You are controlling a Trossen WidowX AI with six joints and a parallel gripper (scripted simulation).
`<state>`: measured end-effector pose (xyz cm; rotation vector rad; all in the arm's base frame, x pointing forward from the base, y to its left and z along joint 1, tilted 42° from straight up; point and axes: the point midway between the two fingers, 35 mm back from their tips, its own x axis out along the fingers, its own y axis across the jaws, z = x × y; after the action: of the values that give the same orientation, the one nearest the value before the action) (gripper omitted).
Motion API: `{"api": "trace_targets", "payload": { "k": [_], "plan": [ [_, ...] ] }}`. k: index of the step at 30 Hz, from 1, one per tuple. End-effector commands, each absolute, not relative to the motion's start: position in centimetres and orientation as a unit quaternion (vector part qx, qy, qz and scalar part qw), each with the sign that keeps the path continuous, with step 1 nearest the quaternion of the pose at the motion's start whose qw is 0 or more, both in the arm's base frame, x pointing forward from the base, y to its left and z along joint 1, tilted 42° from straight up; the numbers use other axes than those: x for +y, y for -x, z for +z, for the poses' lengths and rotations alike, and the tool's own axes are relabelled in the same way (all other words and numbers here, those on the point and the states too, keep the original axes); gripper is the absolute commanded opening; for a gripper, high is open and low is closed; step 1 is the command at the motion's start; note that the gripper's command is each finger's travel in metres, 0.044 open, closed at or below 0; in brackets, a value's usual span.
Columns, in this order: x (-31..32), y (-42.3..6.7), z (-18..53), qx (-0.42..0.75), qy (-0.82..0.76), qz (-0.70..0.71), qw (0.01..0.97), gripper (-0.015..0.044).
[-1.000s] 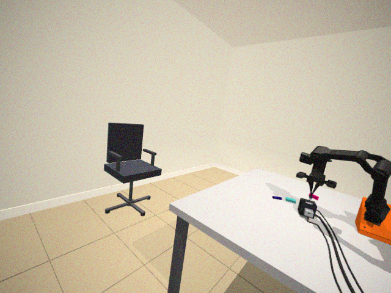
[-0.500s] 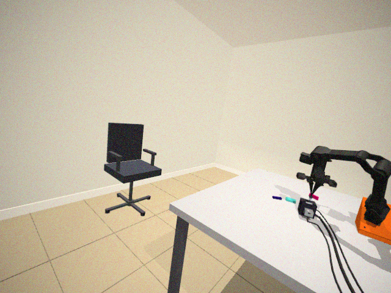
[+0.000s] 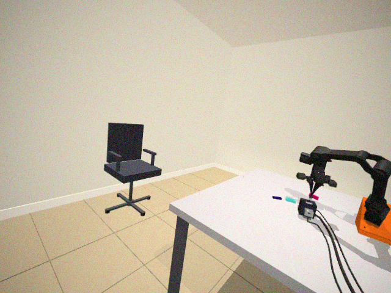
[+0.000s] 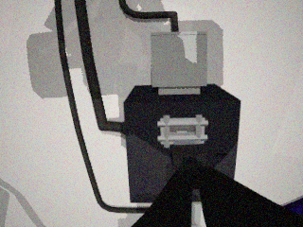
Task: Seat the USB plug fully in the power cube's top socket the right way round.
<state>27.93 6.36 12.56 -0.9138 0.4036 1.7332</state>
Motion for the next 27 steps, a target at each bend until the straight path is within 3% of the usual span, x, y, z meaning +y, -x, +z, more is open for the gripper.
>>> {"api": "trace_targets", "payload": {
  "k": [1, 27],
  "plan": [
    [6.39, -27.94, 12.52, 0.17, 0.384, 0.729, 0.541, 0.0],
    [6.61, -27.92, 12.3, 0.172, 0.383, 0.728, 0.542, 0.0]
  ]
}}
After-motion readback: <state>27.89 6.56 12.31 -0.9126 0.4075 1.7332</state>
